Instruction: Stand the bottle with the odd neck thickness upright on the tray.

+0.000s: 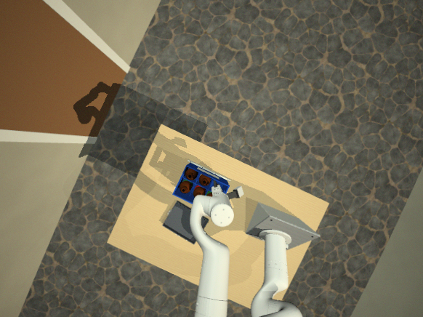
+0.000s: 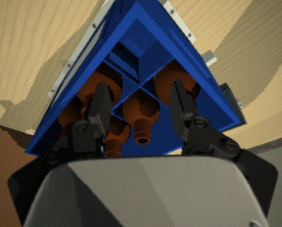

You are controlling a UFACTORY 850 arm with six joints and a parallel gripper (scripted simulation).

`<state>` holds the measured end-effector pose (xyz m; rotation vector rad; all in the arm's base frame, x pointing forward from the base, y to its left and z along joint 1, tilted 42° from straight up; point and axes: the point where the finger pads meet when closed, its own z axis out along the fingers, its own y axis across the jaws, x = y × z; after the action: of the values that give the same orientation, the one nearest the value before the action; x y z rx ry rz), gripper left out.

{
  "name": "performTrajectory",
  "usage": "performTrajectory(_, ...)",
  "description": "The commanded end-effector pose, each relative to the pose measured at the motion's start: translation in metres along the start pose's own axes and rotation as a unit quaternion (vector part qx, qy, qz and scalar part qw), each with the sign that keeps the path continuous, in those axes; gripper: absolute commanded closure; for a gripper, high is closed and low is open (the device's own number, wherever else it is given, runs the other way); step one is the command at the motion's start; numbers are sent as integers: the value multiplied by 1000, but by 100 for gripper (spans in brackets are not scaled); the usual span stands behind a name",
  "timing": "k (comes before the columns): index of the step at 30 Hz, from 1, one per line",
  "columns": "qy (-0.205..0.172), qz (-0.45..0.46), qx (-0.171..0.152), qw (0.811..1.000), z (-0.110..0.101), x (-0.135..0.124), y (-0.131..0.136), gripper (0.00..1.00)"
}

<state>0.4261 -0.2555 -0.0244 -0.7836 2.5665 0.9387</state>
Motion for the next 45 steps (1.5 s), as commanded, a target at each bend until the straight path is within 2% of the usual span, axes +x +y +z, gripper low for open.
performTrajectory(1, 0, 0, 1, 1000, 0, 0, -1, 35)
performTrajectory(45, 0, 0, 1, 1000, 36, 0, -1, 35)
